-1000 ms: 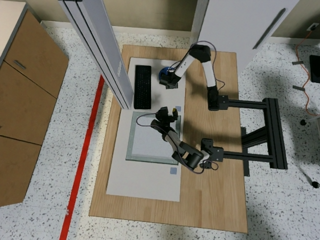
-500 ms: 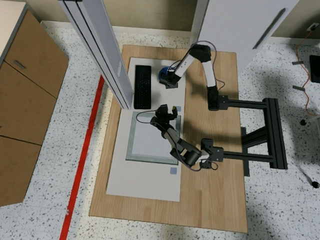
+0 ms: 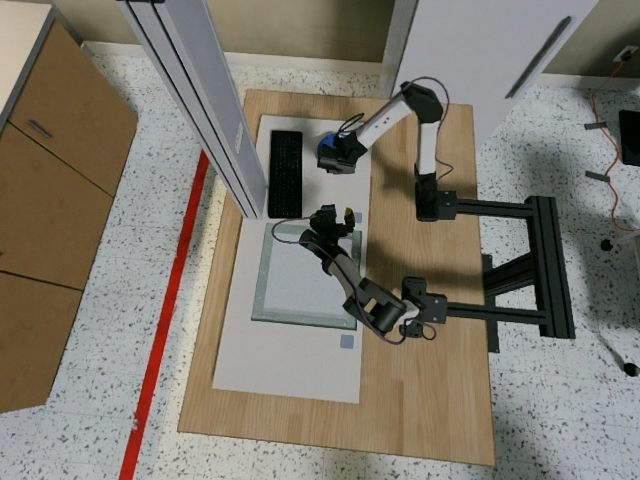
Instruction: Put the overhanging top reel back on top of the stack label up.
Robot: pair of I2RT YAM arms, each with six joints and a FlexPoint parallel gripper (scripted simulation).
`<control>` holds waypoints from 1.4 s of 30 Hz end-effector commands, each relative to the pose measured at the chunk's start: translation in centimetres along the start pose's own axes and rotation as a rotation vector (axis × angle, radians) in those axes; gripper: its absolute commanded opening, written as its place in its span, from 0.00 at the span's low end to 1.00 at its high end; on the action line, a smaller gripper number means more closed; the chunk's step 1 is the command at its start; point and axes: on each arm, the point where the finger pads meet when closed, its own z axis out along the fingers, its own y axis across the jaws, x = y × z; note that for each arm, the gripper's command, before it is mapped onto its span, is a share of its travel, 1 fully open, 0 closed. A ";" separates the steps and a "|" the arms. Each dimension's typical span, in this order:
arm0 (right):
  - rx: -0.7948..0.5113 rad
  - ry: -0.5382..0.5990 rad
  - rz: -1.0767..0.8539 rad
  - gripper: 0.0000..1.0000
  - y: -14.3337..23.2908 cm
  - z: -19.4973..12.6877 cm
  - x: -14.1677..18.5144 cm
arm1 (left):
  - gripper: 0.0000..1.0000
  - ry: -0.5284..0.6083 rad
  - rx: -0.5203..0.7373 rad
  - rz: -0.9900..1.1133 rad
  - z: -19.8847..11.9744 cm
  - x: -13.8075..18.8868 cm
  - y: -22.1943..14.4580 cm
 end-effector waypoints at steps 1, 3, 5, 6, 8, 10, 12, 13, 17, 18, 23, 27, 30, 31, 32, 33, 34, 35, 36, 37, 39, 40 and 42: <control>0.095 0.007 0.001 0.44 -1.3 -1.5 -0.6 | 1.00 -0.073 -0.002 0.076 -0.7 -3.9 0.0; 0.074 0.024 -0.005 0.61 -0.7 -1.5 -0.7 | 1.00 -0.088 -0.006 0.086 -0.7 -4.5 0.1; 0.068 0.043 -0.021 0.61 -0.6 -0.8 -1.0 | 1.00 -0.091 -0.001 0.082 -0.4 -4.6 0.1; 0.068 0.053 -0.037 0.61 -0.8 -0.3 -1.3 | 1.00 -0.089 0.003 0.081 -0.1 -4.5 0.2; 0.052 0.067 -0.044 0.61 -0.7 0.4 -2.5 | 1.00 -0.092 0.007 0.086 0.1 -4.8 0.2; 0.045 0.077 -0.040 0.61 -0.7 1.4 -3.6 | 1.00 -0.094 0.010 0.091 0.4 -5.1 0.2; 0.045 0.082 -0.033 0.61 -0.7 2.4 -5.0 | 1.00 -0.095 0.012 0.097 0.7 -5.3 0.2; 0.050 0.086 -0.032 0.61 -0.8 2.8 -5.5 | 1.00 -0.088 0.012 0.097 0.8 -5.2 0.2; 0.074 0.100 -0.039 0.61 -1.4 4.5 -6.3 | 1.00 -0.078 0.003 0.114 1.1 -5.5 0.4; 0.074 0.100 -0.039 0.61 -1.4 4.5 -6.3 | 1.00 -0.078 0.003 0.114 1.1 -5.5 0.4; 0.107 0.109 -0.031 0.61 -2.2 6.2 -7.5 | 1.00 -0.065 0.007 0.131 1.6 -5.9 0.3; 0.127 0.102 -0.021 0.61 -2.7 6.4 -7.8 | 1.00 -0.063 0.006 0.143 1.8 -6.2 0.3; 0.114 0.097 -0.017 0.61 -2.4 6.0 -8.0 | 1.00 -0.066 -0.002 0.141 1.5 -6.3 0.6; 0.114 0.097 -0.017 0.61 -2.4 6.0 -8.0 | 1.00 -0.067 0.000 0.141 1.5 -6.3 0.6; 0.114 0.097 -0.017 0.61 -2.4 6.0 -8.0 | 1.00 -0.068 0.002 0.141 1.5 -6.3 0.6; 0.114 0.097 -0.017 0.61 -2.4 6.0 -8.0 | 1.00 -0.068 0.002 0.141 1.5 -6.3 0.6; 0.114 0.097 -0.017 0.61 -2.4 6.0 -8.0 | 1.00 -0.068 0.002 0.141 1.5 -6.3 0.6; 0.114 0.097 -0.017 0.61 -2.4 6.0 -8.0 | 1.00 -0.068 0.002 0.141 1.5 -6.3 0.6; 0.114 0.097 -0.017 0.61 -2.4 6.0 -8.0 | 1.00 -0.074 -0.001 0.146 1.5 -6.5 0.6; 0.114 0.097 -0.017 0.61 -2.4 6.0 -8.0 | 1.00 -0.075 -0.002 0.146 1.5 -6.5 0.7; 0.114 0.097 -0.017 0.61 -2.4 6.0 -8.0 | 1.00 -0.075 -0.002 0.146 1.5 -6.5 0.7; 0.114 0.097 -0.017 0.61 -2.4 6.0 -8.0 | 1.00 -0.075 -0.002 0.146 1.5 -6.5 0.7; 0.114 0.097 -0.017 0.61 -2.4 6.0 -8.0 | 1.00 -0.075 -0.002 0.146 1.5 -6.5 0.7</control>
